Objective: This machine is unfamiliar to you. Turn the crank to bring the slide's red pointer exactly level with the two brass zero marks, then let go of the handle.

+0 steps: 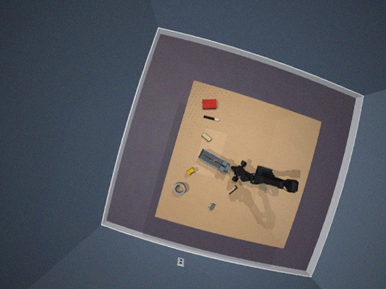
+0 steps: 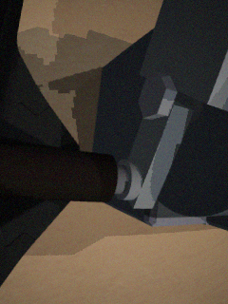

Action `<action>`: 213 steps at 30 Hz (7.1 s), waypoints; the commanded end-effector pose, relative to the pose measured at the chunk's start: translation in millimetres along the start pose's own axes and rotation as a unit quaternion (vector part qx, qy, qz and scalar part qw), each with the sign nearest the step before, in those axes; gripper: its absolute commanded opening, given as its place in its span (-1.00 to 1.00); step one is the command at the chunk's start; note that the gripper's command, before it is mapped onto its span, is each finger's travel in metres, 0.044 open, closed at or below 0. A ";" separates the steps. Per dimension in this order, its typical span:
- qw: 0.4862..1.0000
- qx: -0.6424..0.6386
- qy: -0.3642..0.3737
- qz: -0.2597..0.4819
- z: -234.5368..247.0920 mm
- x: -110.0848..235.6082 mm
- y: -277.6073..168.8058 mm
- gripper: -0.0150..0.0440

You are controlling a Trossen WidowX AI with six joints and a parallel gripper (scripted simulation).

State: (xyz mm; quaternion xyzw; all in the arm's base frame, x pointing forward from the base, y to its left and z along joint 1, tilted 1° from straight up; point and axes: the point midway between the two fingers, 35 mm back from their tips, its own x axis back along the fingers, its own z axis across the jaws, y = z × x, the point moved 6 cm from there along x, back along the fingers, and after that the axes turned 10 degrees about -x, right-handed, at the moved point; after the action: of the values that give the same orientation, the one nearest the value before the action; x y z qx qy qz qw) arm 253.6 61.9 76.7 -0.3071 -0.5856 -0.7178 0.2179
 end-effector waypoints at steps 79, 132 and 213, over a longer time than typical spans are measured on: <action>1.000 0.000 -0.003 0.002 17.8 26.1 24.6 1.00; 0.998 0.038 0.021 0.039 32.8 -13.6 167.2 1.00; 1.000 -0.002 -0.001 0.003 21.2 40.0 41.2 1.00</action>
State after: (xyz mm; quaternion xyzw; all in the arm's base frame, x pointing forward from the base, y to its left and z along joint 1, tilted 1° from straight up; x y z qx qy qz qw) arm 258.7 76.8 153.0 -0.3059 -0.5839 -0.7188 0.2211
